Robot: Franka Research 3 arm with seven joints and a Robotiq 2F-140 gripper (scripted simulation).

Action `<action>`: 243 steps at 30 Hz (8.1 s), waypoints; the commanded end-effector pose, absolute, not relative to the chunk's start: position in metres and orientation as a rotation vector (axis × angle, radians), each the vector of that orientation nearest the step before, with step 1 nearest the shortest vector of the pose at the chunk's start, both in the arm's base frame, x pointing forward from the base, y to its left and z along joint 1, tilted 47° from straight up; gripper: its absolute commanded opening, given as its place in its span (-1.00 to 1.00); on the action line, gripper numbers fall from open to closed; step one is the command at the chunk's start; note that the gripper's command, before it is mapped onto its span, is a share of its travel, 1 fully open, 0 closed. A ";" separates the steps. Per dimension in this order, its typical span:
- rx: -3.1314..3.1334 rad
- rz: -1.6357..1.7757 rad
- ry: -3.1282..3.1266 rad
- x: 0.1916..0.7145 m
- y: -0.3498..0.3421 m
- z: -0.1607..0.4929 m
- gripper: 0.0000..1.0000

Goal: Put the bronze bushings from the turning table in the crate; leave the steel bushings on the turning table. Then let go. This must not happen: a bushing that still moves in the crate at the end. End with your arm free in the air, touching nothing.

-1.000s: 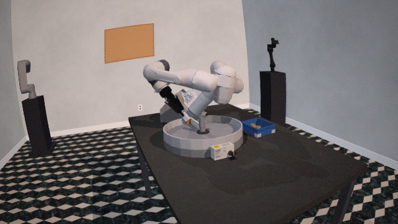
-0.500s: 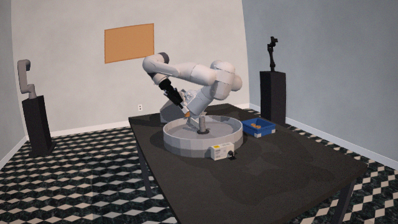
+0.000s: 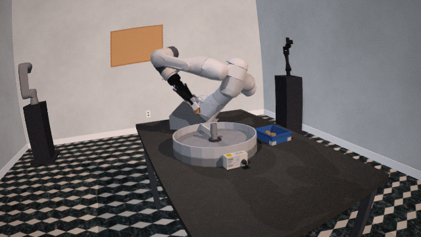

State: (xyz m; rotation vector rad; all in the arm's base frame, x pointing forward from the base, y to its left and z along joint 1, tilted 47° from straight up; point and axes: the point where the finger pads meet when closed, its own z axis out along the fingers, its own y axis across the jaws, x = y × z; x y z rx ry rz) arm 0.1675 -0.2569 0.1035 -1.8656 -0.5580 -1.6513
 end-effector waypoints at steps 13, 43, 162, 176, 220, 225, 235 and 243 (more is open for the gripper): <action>-1.858 -1.646 -0.552 0.163 -0.260 0.111 -1.00; -1.858 -1.646 -0.552 0.163 -0.260 0.111 -1.00; -1.858 -1.646 -0.552 0.373 -0.037 0.439 -1.00; -1.858 -1.646 -0.552 0.373 -0.037 0.439 -1.00; -1.858 -1.646 -0.552 0.425 0.022 0.365 -1.00; -1.858 -1.646 -0.552 0.426 0.023 0.363 -1.00; -1.858 -1.646 -0.552 0.426 0.023 0.363 -1.00; -1.858 -1.646 -0.552 0.426 0.023 0.363 -1.00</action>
